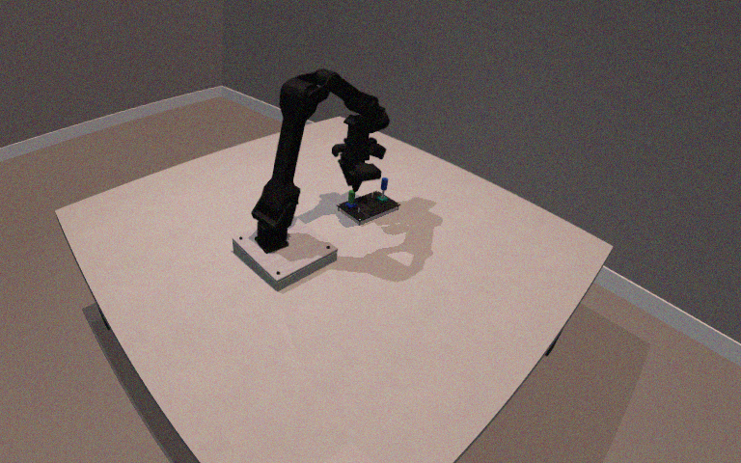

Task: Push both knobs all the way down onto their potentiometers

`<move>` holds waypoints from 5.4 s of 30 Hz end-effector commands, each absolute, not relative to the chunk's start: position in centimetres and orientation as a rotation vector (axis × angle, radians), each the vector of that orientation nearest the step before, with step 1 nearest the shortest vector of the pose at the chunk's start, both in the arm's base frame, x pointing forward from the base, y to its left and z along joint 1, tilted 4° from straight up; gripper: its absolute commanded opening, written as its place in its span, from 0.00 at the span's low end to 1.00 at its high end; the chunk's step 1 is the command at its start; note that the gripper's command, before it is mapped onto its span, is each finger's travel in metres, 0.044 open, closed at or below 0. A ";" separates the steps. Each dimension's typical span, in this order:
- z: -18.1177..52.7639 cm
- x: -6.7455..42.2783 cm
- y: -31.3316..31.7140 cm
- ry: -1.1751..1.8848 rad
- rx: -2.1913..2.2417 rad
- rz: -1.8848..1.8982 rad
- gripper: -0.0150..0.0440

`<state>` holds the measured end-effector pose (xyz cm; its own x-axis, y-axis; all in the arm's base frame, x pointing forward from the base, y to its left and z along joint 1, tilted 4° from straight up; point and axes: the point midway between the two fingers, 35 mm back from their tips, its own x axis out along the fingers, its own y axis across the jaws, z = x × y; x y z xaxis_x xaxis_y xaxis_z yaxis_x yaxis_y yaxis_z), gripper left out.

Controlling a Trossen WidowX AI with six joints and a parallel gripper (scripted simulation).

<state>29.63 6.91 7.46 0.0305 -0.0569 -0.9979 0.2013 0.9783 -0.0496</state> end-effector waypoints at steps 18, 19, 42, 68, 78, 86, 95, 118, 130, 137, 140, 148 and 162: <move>9.6 32.4 4.6 1.483 -0.252 0.115 0.25; 9.7 32.5 4.6 1.483 -0.279 0.141 0.25; 11.2 34.8 4.9 1.379 -0.906 0.742 0.25; 12.7 37.1 5.2 1.024 -1.574 1.417 0.25; 13.2 38.0 5.2 0.809 -1.809 1.666 0.25; 13.6 38.6 5.3 0.602 -1.985 1.857 0.25; 14.0 39.2 5.3 0.326 -2.166 2.060 0.25; 11.4 39.5 5.2 0.277 -2.194 2.091 0.25; 10.0 39.5 5.1 0.277 -2.194 2.091 0.25; 10.1 39.5 5.1 0.277 -2.194 2.091 0.25; 10.0 39.5 5.1 0.277 -2.194 2.091 0.25; 9.8 39.5 5.1 0.277 -2.194 2.091 0.25; 9.4 39.5 5.0 0.277 -2.194 2.091 0.25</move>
